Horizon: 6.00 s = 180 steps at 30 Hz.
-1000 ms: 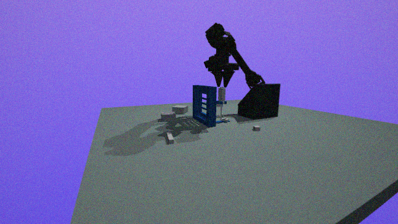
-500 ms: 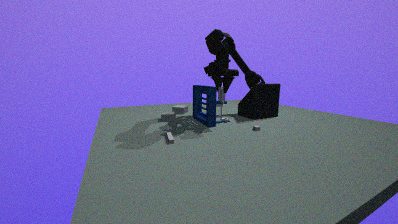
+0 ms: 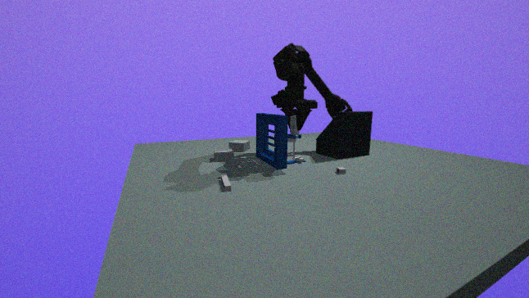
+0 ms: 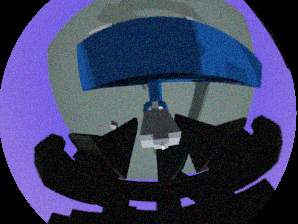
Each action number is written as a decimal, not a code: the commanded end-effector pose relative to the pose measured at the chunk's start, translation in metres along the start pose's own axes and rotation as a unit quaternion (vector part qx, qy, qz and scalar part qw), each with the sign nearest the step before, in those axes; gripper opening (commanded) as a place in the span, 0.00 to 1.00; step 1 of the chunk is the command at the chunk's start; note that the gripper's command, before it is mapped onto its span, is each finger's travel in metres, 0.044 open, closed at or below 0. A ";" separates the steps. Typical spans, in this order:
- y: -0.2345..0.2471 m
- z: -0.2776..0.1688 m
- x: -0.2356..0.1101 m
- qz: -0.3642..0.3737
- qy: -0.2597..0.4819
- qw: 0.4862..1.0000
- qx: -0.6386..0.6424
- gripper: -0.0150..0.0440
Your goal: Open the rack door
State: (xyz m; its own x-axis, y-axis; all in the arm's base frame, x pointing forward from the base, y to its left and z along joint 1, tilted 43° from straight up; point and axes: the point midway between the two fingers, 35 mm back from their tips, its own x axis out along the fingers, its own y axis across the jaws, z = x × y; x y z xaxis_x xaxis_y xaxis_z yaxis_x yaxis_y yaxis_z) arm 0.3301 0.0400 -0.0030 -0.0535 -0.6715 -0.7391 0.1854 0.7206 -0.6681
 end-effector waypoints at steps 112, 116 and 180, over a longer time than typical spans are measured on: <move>-0.001 0.000 0.002 -0.002 -0.001 0.967 -0.254 0.75; -0.001 0.000 0.002 -0.002 -0.001 0.988 -0.158 0.75; -0.001 0.000 0.002 -0.001 -0.002 0.645 0.764 0.58</move>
State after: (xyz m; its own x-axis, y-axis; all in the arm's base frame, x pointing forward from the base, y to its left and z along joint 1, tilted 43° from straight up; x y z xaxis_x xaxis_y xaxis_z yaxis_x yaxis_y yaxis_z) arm 0.3288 0.0384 -0.0043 -0.0555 -0.6726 -0.7379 0.9390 -0.2864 0.1904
